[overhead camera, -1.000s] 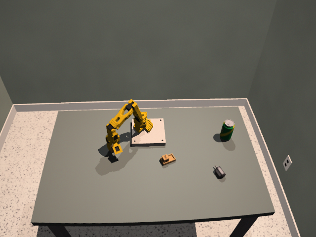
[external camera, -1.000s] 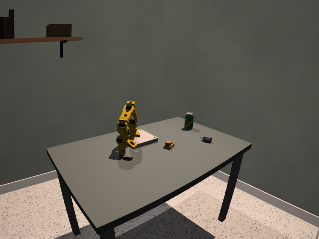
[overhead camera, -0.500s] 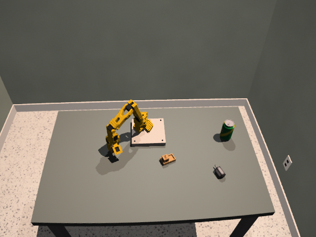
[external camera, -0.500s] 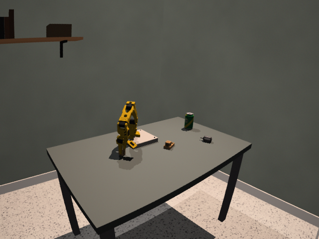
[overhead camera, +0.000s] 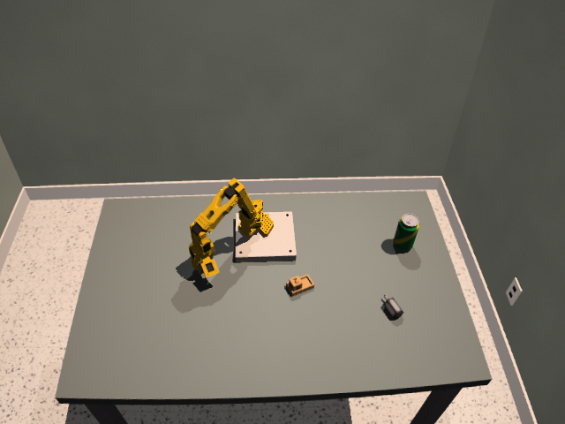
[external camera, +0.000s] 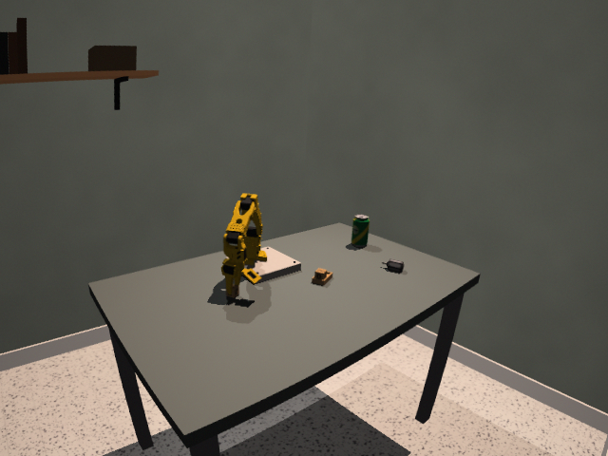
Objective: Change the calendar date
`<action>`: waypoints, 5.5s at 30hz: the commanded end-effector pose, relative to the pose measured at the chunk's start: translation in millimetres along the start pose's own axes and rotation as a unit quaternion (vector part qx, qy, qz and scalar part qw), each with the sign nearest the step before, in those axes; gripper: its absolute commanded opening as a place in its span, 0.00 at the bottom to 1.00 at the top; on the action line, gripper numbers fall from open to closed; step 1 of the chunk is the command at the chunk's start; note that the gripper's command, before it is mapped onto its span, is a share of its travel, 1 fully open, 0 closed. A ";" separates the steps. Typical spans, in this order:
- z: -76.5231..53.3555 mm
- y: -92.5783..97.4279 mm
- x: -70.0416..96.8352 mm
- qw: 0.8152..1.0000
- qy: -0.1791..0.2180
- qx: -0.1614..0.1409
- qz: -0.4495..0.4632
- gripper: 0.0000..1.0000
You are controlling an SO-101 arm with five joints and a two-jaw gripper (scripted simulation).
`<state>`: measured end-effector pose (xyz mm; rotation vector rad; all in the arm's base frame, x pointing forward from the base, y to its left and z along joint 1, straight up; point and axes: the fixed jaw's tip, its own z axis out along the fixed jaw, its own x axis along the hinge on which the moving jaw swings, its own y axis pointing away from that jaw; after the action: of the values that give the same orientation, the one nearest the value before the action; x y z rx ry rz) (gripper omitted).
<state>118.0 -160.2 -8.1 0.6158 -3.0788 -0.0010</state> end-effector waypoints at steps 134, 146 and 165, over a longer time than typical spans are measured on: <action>-144.0 -11.8 -1.1 0.971 -0.054 0.231 0.001 0.35; -143.4 -4.2 -30.3 0.968 -0.069 0.228 -0.076 0.35; -140.9 62.9 -127.0 0.901 -0.122 0.203 -0.364 0.35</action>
<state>201.8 -64.3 130.9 1.7695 -2.8856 0.6059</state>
